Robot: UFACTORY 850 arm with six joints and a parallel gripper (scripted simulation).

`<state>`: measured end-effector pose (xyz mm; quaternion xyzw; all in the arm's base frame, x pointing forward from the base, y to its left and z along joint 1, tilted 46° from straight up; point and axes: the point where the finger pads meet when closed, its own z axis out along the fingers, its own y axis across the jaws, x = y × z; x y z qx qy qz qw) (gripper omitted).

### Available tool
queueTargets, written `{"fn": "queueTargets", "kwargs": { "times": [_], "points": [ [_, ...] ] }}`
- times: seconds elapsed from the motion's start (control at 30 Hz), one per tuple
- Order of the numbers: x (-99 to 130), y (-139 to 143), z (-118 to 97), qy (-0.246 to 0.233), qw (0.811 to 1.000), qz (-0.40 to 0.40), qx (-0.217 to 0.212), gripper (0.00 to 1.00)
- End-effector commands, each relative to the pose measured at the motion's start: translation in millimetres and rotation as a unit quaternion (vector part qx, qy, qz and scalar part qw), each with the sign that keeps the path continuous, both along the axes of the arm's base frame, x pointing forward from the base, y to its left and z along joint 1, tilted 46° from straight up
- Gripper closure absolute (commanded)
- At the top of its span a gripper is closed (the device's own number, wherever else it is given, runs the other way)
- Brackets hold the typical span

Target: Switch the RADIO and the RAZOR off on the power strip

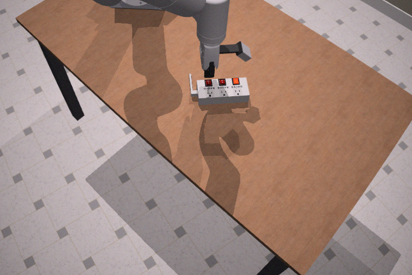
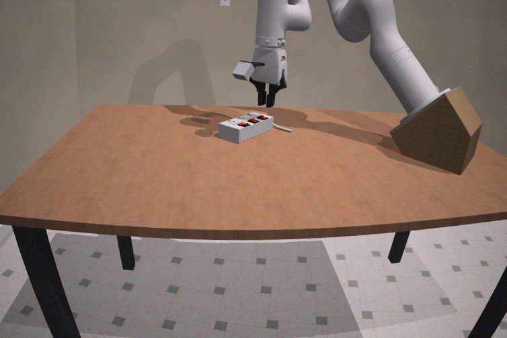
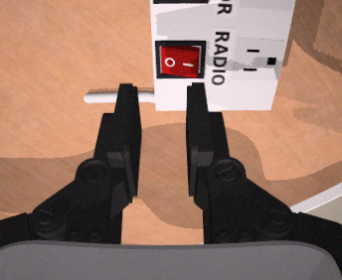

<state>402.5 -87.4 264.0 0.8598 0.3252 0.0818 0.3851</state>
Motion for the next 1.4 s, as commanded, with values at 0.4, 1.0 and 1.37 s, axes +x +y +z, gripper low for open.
{"fn": "queueTargets", "kwargs": {
  "times": [0.4, 1.0, 1.37],
  "points": [
    [-15, 24, 27, 0.000, 1.000, 0.000, 0.000, 0.00],
    [-38, 60, 68, 0.000, 1.000, 0.000, 0.000, 0.00],
    [-38, 60, 68, 0.000, 1.000, 0.000, 0.000, 0.00]
  ]
}}
